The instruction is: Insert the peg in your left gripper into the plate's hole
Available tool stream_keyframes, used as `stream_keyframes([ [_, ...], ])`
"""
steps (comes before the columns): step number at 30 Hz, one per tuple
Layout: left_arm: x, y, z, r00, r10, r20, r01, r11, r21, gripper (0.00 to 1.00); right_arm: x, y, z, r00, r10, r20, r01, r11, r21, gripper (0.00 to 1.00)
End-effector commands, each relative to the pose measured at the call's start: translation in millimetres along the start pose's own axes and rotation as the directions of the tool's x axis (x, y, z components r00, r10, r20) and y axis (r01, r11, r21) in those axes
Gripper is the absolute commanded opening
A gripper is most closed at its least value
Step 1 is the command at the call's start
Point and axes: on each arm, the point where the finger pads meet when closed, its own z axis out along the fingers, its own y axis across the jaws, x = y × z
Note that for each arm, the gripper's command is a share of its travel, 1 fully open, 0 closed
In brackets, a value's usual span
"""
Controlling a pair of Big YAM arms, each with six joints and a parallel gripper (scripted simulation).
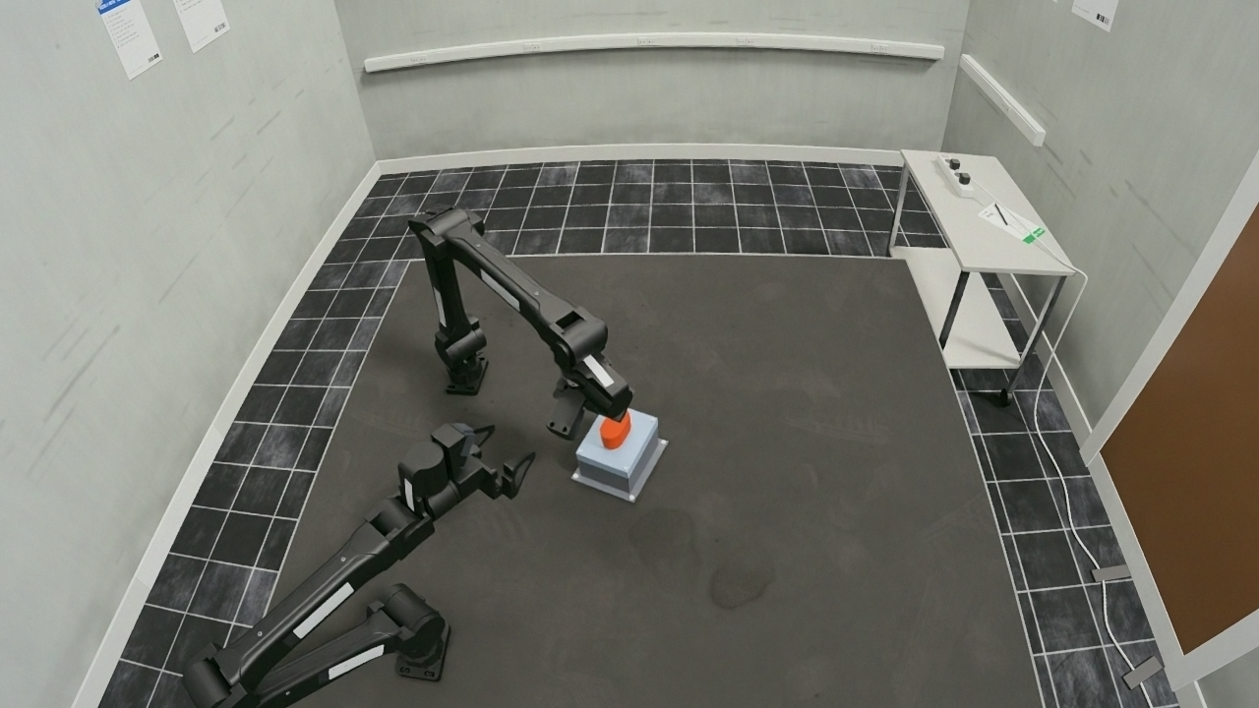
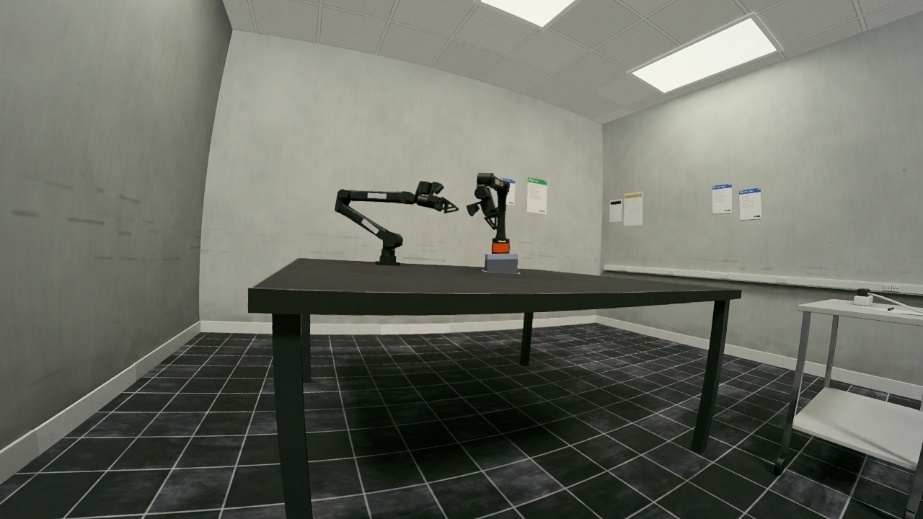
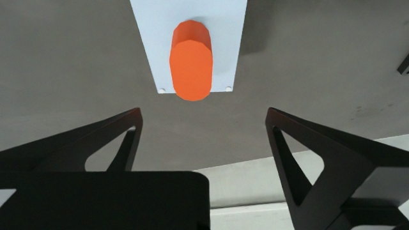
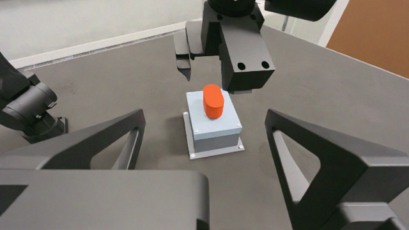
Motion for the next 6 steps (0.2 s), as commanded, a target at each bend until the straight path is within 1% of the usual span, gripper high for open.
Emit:
stream_keyframes([
  [1, 8.5, 13.9, -33.2, 0.999, -0.037, 0.026, 0.038, 0.997, -0.072, 1.00, -16.5, -0.3, -1.1, 1.000, -0.001, 0.029, 0.001, 1.000, 0.001, 1.00],
  [6, 8.5, 13.9, -33.2, 0.999, -0.037, 0.026, 0.038, 0.997, -0.072, 1.00, -16.5, -0.3, -1.1, 1.000, -0.001, 0.029, 0.001, 1.000, 0.001, 1.00],
])
